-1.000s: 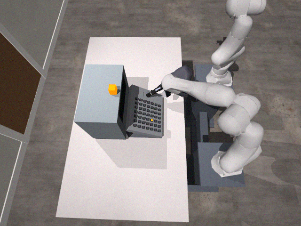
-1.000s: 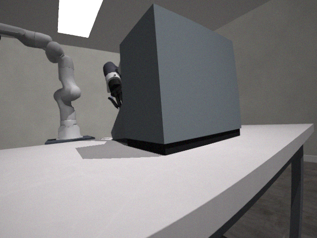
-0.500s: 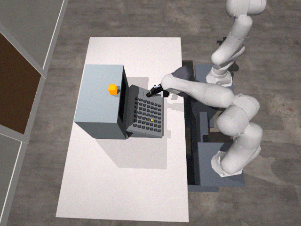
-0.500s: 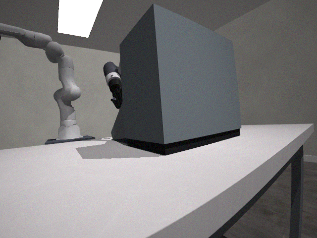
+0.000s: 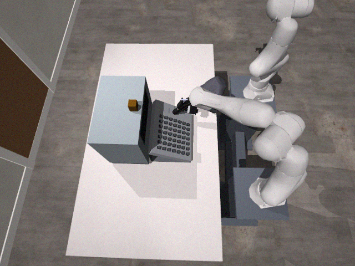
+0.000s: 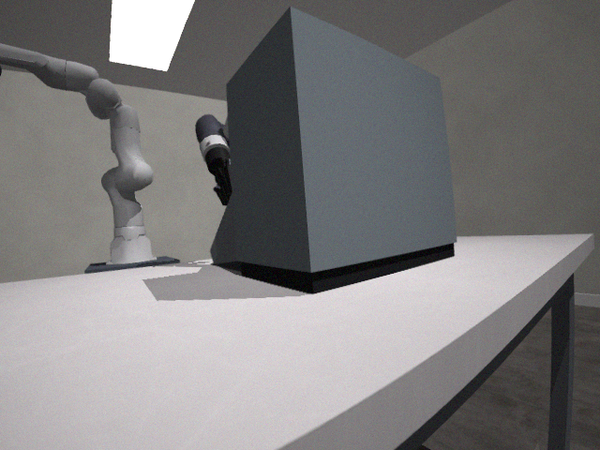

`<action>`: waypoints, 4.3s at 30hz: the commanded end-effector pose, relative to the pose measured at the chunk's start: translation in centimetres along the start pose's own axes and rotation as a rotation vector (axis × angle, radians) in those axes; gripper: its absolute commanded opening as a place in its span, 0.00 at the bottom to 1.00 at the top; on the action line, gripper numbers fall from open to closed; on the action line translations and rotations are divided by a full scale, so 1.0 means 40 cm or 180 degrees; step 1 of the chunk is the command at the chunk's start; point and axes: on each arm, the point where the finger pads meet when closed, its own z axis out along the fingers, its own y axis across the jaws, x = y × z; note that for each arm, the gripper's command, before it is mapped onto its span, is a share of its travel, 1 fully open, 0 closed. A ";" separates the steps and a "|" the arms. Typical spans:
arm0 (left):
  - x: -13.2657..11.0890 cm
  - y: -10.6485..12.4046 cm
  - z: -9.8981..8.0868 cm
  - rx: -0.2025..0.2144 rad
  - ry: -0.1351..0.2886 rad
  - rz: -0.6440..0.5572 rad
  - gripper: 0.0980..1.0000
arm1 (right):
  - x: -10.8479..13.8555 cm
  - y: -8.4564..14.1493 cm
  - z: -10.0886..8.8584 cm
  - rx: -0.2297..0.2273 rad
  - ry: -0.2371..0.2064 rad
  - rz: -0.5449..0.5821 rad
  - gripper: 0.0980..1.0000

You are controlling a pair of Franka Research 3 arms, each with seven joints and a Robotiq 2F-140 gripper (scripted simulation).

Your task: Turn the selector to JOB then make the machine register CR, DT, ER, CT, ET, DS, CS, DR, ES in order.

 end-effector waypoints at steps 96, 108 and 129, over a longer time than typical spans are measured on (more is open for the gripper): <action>-0.001 0.002 -0.049 0.0066 0.0023 0.0426 0.33 | -0.001 0.004 -0.001 -0.0008 -0.0003 -0.0013 1.00; -0.002 0.004 -0.111 0.0066 0.0023 0.0426 0.33 | -0.001 0.004 -0.001 -0.0008 -0.0003 -0.0013 1.00; -0.002 0.004 -0.129 0.0066 0.0023 0.0426 0.00 | -0.001 0.004 -0.001 -0.0008 -0.0003 -0.0013 1.00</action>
